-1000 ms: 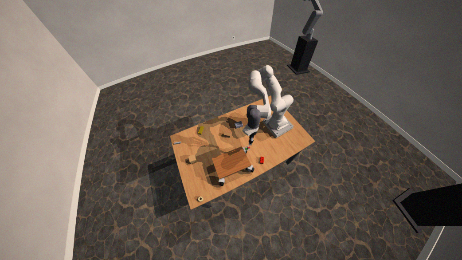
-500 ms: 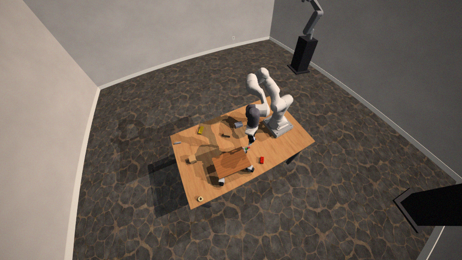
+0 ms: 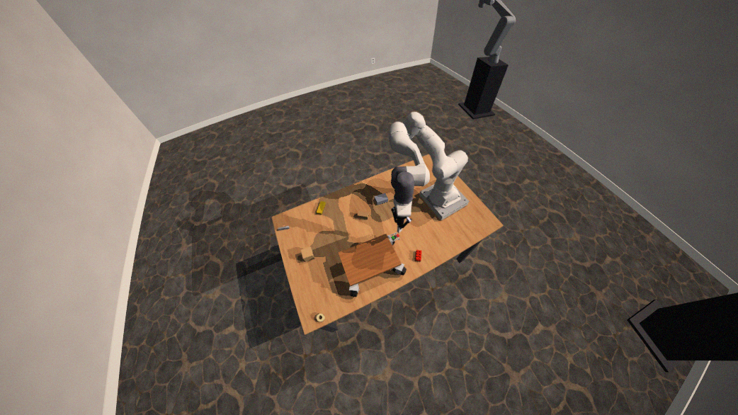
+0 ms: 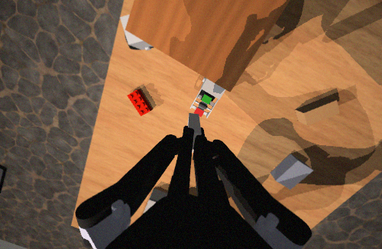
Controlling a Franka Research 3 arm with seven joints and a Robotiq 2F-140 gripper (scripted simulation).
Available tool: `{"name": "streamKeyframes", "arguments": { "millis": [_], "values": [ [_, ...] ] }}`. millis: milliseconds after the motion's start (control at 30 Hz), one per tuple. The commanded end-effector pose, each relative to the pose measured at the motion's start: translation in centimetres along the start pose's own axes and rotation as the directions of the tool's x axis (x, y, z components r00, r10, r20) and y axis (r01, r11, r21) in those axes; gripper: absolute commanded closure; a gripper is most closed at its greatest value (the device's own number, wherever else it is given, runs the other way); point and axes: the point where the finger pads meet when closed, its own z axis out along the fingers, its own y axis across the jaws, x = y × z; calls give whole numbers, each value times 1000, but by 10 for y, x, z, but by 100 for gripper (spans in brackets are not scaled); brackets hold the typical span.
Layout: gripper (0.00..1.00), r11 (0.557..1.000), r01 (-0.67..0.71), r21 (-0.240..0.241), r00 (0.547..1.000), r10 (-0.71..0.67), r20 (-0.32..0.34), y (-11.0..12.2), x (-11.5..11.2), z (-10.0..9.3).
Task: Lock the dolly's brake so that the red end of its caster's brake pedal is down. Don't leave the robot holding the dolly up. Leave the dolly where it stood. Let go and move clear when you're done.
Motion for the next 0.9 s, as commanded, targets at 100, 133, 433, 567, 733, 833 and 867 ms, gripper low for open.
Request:
{"name": "streamKeyframes", "arguments": {
  "millis": [100, 133, 433, 567, 733, 833, 867],
  "values": [
    [100, 936, 353, -4, 935, -353, 30, 6, -3, 2],
    [100, 926, 378, -5, 925, -378, 31, 6, -3, 2],
    [100, 810, 587, -5, 809, -586, 51, 6, -3, 6],
    [100, 740, 672, -4, 739, -671, 61, 7, -3, 10],
    [100, 640, 769, 2, 638, -766, 76, 7, -4, 18],
    [100, 574, 819, 7, 571, -817, 84, 8, -4, 24],
    [100, 551, 835, 9, 548, -832, 87, 8, -4, 26]
  ]
}}
